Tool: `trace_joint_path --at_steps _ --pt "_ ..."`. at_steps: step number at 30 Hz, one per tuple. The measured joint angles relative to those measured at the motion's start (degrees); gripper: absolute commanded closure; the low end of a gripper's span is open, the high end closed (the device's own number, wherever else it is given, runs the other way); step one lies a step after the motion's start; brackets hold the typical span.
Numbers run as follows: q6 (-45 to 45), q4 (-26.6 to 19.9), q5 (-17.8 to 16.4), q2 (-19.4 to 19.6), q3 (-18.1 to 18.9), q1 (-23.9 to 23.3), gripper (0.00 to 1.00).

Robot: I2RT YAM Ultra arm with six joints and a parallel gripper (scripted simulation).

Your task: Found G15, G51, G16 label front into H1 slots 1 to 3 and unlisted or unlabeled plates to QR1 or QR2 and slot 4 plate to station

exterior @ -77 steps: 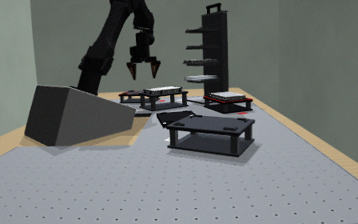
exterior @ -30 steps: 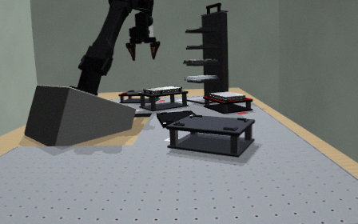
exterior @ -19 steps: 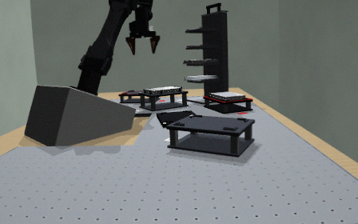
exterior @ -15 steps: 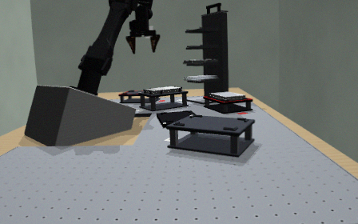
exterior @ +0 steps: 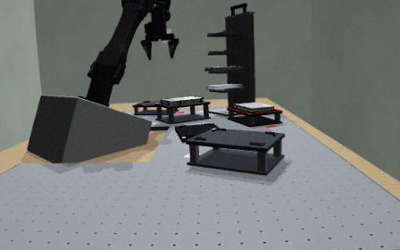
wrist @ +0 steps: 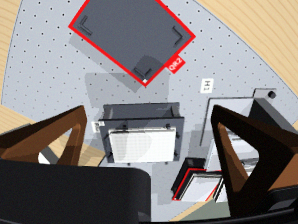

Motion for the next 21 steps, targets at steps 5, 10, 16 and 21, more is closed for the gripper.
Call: trace_joint_path --at_steps 5,10,16,21 --pt "0.02 -0.09 0.0 0.07 0.33 0.0 0.0" --pt "0.02 -0.13 0.0 0.09 0.46 0.0 0.0" --pt "0.2 -0.15 0.0 0.09 0.46 -0.04 0.0" --pt "0.7 -0.28 0.0 -0.35 0.2 -0.24 0.0"
